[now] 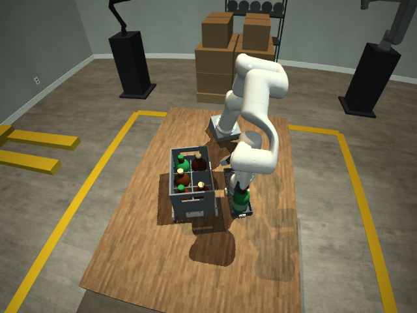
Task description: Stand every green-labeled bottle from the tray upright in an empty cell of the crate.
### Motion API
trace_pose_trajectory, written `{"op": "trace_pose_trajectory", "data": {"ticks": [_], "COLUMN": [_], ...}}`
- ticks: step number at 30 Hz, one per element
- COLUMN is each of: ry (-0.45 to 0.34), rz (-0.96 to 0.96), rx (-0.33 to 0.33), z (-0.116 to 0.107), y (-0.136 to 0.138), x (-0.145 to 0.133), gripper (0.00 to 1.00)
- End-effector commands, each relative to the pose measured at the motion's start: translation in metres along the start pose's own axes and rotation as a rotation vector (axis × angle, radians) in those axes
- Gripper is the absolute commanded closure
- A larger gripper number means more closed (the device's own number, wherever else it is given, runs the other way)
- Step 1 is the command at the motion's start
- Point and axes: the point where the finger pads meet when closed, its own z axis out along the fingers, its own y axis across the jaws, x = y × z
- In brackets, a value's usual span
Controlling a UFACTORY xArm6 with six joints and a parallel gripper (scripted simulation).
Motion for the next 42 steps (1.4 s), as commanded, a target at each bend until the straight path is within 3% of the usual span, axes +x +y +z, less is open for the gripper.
{"op": "trace_pose_trajectory", "data": {"ticks": [1,42], "ry": [-0.002,-0.002], "rz": [0.0,0.0], "rx": [0.002,0.002], "z": [-0.0011,-0.0103], "y": [-0.0005,0.0], "x": [-0.0006,-0.0006], "gripper": [1.0,1.0]}}
